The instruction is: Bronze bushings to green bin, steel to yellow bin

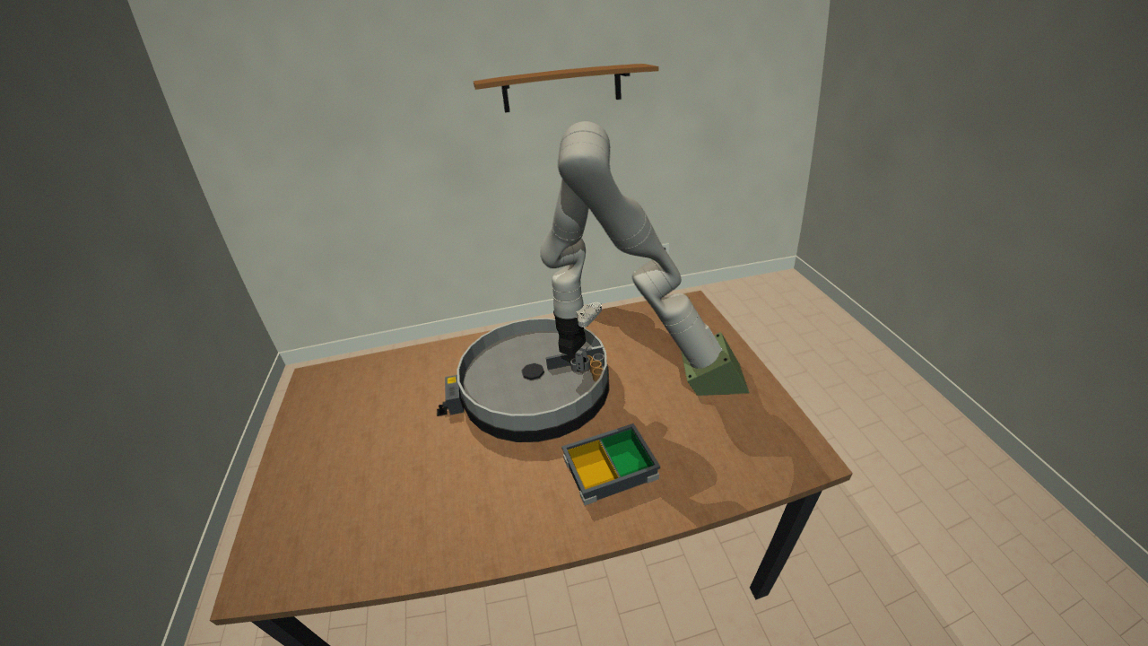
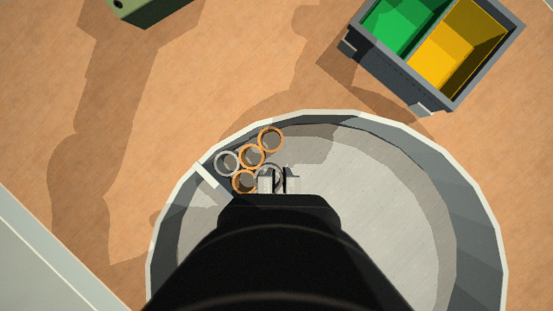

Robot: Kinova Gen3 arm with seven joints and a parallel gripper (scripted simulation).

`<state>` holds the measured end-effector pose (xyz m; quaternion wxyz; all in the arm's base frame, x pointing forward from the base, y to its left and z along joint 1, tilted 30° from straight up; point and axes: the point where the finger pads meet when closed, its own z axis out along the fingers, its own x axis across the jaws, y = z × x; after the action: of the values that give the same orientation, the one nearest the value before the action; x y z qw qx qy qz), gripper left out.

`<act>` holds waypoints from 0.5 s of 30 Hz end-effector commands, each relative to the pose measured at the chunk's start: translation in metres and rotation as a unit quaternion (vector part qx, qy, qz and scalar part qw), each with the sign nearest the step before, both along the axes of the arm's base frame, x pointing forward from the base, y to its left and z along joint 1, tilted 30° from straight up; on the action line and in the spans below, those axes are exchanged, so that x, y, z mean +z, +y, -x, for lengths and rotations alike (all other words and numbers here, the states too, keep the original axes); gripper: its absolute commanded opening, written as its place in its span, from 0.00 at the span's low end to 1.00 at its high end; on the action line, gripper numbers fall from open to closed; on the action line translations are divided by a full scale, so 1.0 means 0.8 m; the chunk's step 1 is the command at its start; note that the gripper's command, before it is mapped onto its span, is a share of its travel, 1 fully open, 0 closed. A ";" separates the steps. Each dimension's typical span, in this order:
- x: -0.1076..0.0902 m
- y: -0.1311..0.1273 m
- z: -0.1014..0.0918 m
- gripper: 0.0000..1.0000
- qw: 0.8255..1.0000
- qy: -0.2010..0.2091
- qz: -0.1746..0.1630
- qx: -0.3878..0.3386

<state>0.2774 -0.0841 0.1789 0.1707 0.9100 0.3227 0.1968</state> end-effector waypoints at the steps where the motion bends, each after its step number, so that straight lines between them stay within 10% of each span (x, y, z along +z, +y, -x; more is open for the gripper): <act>1: 0.001 0.000 0.000 0.00 1.000 0.000 0.000 0.000; 15: 0.007 0.001 0.003 0.00 1.000 0.000 0.001 0.000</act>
<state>0.2745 -0.0830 0.1833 0.1695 0.9104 0.3220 0.1970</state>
